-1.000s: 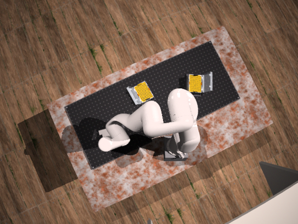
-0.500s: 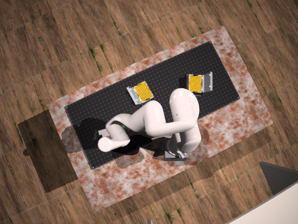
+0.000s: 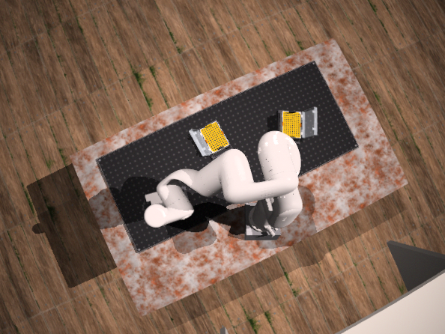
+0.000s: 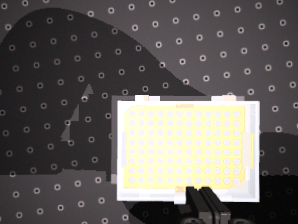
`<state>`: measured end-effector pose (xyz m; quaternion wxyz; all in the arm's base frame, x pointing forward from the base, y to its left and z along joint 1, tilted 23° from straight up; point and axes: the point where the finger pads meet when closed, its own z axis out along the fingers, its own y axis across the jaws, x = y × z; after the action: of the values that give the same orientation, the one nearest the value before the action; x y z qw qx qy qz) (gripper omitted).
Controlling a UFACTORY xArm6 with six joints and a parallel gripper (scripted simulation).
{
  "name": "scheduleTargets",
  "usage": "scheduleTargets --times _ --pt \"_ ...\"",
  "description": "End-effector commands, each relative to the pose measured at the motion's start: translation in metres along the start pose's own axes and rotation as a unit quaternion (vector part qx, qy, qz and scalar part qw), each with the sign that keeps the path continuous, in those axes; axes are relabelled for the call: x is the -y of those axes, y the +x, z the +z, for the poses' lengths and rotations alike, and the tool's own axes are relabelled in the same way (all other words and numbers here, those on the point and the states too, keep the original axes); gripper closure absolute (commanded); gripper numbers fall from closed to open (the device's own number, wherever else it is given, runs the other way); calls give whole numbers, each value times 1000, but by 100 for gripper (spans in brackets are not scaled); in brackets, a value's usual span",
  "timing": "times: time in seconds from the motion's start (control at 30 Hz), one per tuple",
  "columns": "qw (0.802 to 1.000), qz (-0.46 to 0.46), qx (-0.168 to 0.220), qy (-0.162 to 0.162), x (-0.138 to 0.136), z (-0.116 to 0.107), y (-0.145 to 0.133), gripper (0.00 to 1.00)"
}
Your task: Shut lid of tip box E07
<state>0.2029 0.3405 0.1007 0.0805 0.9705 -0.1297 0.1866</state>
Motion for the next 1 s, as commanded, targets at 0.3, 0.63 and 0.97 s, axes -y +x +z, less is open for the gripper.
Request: scheduleTargets --times 0.3,0.63,0.97 --pt "1000 0 0 2 1 -17 0 100" --pt "1000 0 0 2 1 -17 0 100" --pt "1000 0 0 2 1 -17 0 100"
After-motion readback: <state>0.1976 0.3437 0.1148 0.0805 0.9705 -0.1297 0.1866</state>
